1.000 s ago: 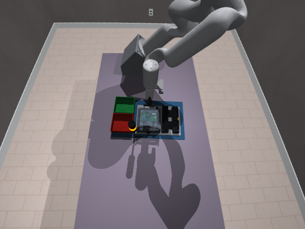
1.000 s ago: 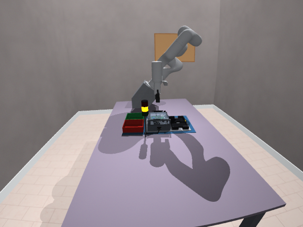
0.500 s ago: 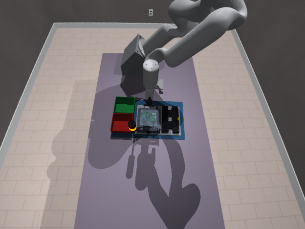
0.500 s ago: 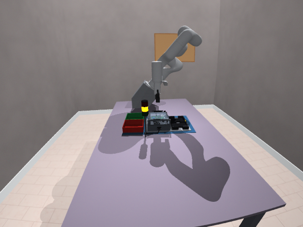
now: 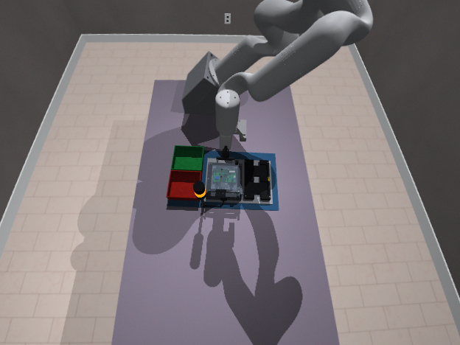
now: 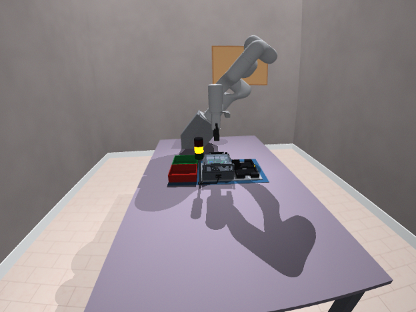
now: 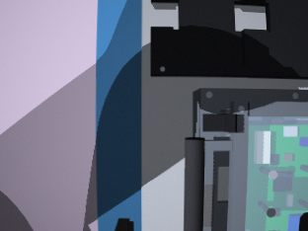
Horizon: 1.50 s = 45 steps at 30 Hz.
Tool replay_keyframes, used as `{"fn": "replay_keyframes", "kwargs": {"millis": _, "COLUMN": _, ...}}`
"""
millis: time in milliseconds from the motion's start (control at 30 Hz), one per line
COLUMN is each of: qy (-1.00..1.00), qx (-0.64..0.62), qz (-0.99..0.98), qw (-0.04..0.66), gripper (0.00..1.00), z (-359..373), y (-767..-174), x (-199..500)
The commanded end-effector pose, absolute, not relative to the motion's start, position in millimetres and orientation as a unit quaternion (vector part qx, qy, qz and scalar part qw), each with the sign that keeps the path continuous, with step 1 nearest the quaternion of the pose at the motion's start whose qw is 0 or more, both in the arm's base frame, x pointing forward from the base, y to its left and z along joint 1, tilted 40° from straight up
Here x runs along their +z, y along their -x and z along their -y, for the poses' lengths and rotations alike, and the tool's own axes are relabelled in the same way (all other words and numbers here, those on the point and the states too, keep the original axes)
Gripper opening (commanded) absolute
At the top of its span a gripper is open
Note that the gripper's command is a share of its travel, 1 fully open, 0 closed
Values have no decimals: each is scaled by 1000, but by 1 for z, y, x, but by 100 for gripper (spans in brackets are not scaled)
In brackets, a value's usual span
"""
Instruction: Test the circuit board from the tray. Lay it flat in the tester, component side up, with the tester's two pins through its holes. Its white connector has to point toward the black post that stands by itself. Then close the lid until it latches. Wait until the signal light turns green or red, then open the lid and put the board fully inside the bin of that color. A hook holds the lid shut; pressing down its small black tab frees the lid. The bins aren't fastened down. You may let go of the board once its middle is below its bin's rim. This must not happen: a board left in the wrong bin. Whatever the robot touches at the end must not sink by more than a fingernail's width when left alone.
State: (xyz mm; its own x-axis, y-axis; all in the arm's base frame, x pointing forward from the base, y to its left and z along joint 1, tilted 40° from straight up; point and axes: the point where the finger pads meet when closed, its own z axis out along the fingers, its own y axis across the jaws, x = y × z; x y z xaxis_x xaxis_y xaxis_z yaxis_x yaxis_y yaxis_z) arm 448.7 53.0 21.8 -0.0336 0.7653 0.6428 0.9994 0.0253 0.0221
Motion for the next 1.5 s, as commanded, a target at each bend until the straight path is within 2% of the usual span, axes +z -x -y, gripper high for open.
{"fn": "replay_keyframes", "kwargs": {"millis": 0, "qy": 653, "qx": -247, "qz": 675, "qw": 237, "gripper": 100, "z": -53, "y": -449, "x": 22}}
{"fn": "replay_keyframes", "kwargs": {"millis": 333, "qy": 653, "qx": -247, "qz": 675, "qw": 237, "gripper": 100, "z": -53, "y": -449, "x": 22}}
{"fn": "replay_keyframes", "kwargs": {"millis": 367, "qy": 653, "qx": -247, "qz": 675, "qw": 237, "gripper": 0, "z": -53, "y": -449, "x": 22}}
{"fn": "replay_keyframes", "kwargs": {"millis": 1467, "qy": 653, "qx": -247, "qz": 675, "qw": 237, "gripper": 0, "z": -53, "y": -449, "x": 22}}
